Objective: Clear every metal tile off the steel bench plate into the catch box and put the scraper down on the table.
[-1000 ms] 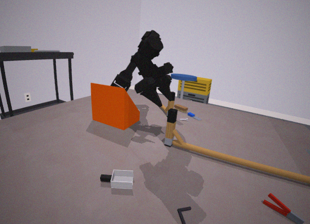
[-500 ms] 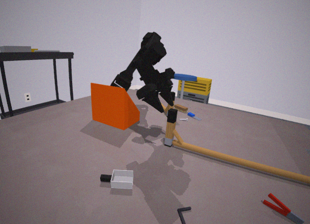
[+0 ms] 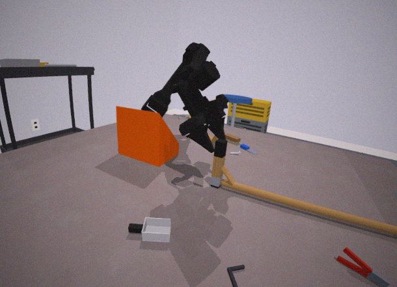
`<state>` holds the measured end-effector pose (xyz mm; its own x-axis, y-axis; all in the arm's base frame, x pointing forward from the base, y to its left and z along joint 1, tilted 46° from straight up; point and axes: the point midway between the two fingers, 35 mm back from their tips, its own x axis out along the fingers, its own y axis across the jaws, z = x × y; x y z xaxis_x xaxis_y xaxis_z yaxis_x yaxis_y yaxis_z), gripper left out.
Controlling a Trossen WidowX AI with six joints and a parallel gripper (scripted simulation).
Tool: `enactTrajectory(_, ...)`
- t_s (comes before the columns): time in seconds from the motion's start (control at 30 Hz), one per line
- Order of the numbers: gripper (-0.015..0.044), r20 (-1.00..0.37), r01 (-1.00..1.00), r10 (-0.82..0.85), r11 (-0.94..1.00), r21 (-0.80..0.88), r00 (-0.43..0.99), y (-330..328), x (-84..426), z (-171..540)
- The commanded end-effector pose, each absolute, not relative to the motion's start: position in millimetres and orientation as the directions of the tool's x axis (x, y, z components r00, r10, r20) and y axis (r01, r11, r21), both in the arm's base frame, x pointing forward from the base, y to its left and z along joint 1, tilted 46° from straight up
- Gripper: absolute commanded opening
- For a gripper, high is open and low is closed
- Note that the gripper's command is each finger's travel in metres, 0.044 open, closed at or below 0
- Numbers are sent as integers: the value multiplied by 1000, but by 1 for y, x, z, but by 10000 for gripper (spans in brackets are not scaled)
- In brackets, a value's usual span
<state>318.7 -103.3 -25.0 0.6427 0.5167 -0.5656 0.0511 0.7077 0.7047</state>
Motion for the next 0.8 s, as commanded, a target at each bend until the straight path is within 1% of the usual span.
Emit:
enactTrajectory(0.0, 440, -570, 63, 520, 701, 710, 637, -99, 321, -32)
enactTrajectory(0.77, 440, -561, 59, 523, 696, 716, 642, -77, 343, -50)
